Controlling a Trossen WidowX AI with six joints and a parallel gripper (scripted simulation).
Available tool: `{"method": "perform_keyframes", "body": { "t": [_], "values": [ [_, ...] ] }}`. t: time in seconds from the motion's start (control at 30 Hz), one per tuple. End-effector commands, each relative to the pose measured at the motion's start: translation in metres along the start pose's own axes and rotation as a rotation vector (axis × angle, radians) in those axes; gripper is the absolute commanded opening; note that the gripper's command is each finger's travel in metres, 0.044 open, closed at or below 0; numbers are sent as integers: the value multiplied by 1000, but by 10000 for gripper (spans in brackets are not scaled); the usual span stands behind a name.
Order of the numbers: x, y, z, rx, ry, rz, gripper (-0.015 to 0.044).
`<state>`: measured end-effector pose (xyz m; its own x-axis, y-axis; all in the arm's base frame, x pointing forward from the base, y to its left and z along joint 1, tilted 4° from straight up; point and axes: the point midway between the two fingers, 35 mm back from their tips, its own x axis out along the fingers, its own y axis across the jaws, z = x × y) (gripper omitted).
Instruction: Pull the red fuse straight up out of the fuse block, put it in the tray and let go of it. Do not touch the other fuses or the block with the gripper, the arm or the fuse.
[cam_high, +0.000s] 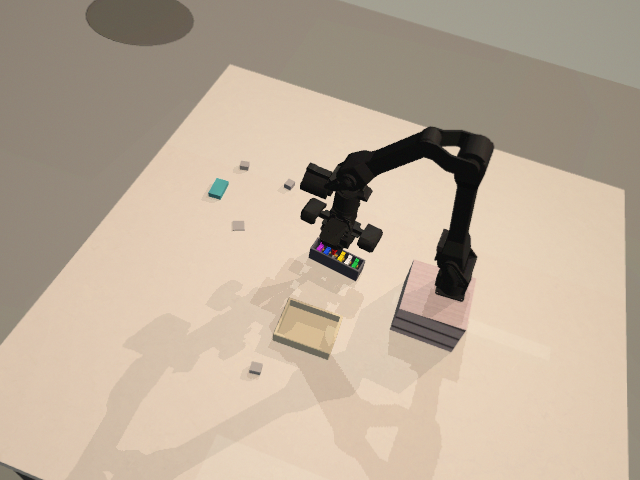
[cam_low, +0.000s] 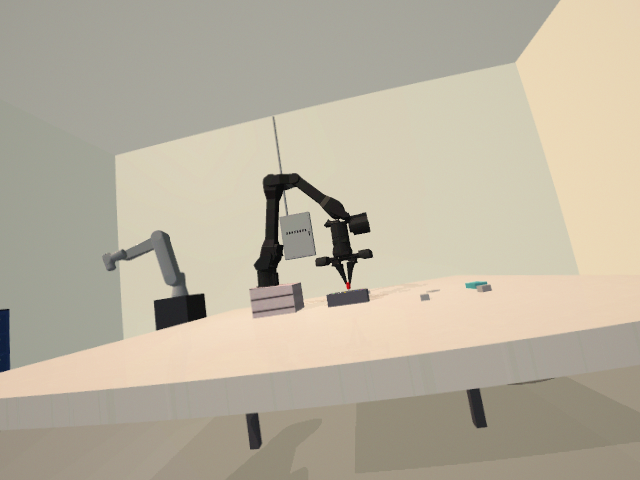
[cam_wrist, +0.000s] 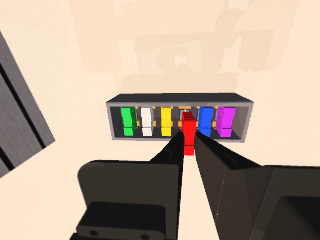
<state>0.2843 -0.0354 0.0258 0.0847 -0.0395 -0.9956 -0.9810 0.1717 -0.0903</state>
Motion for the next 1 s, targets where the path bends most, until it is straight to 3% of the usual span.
{"method": "perform_keyframes", "body": {
  "t": [0.0, 0.97],
  "values": [
    [-4, -2, 1, -2, -5, -4, 0],
    [-30, -1, 1, -3, -6, -4, 0]
  ]
}}
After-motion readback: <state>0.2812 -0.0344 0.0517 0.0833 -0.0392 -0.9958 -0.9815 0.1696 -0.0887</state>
